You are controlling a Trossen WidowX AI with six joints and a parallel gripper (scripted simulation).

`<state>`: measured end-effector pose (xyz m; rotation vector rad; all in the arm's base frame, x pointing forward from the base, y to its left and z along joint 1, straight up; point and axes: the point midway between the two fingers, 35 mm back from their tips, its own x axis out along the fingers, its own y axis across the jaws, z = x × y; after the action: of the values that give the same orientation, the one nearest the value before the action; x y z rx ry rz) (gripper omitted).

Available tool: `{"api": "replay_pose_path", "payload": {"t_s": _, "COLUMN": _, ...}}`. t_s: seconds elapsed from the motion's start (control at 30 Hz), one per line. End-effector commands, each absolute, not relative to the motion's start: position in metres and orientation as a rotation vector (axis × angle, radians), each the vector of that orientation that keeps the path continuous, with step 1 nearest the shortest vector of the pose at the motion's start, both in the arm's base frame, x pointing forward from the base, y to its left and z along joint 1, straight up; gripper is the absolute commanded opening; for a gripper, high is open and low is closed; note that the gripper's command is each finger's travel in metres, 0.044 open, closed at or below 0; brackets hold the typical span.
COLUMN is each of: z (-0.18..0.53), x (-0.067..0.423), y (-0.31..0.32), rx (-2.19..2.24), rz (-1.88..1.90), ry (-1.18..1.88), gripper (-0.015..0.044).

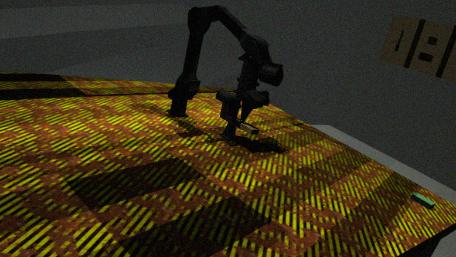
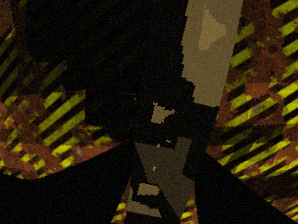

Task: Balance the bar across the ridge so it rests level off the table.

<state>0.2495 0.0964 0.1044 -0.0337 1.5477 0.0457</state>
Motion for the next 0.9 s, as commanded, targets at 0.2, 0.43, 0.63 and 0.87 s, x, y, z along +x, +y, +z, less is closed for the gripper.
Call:
{"api": "replay_pose_path", "payload": {"t_s": 0.2, "z": 0.1016, "x": 0.2497, "y": 0.0965, "rx": -0.032, "rz": 0.044, "ry": 1.549, "gripper": 0.0000}}
{"api": "replay_pose_path", "payload": {"t_s": 0.43, "z": 0.1010, "x": 0.2498, "y": 0.0965, "rx": -0.032, "rz": 0.044, "ry": 1.549, "gripper": 0.0000}}
{"api": "replay_pose_path", "payload": {"t_s": 0.63, "z": 0.1004, "x": 0.2499, "y": 0.0964, "rx": -0.032, "rz": 0.044, "ry": 1.549, "gripper": 0.0000}}
{"api": "replay_pose_path", "payload": {"t_s": 0.87, "z": 0.0999, "x": 0.2500, "y": 0.0964, "rx": -0.032, "rz": 0.044, "ry": 1.549, "gripper": 0.0000}}
